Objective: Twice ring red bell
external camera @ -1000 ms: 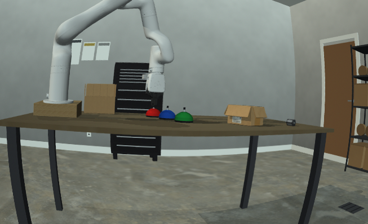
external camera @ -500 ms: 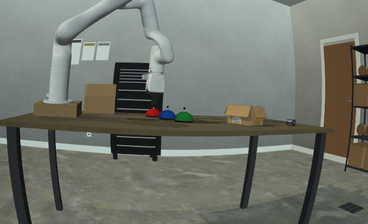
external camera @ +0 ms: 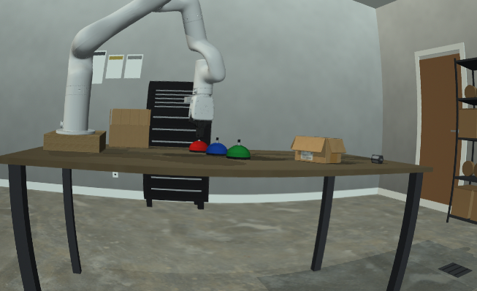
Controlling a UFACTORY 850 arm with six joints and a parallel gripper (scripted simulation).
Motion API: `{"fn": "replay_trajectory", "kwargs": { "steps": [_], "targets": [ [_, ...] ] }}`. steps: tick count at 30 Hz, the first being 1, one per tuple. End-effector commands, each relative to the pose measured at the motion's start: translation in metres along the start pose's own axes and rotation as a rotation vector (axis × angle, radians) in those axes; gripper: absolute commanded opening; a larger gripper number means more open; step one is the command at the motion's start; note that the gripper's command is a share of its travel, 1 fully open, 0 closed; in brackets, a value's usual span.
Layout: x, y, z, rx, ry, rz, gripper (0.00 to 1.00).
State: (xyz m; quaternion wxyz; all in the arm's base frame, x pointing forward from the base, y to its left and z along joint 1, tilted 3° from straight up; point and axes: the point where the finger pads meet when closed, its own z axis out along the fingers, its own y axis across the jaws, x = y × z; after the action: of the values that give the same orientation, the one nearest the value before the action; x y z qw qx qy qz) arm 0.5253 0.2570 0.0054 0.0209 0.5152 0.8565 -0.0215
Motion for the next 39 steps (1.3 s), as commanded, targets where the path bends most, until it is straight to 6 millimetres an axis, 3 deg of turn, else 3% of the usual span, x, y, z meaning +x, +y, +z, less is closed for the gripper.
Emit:
{"fn": "replay_trajectory", "kwargs": {
  "steps": [1, 10, 32, 39],
  "targets": [
    [0.000, 0.000, -0.001, -0.001, 0.000, 0.000, 0.00],
    [0.000, 0.000, -0.008, -0.001, 0.000, 0.000, 0.00],
    [0.000, 0.000, -0.059, -0.001, 0.000, 0.000, 0.00],
    [0.000, 0.000, -0.067, -0.001, 0.000, 0.000, 0.00]
  ]
}}
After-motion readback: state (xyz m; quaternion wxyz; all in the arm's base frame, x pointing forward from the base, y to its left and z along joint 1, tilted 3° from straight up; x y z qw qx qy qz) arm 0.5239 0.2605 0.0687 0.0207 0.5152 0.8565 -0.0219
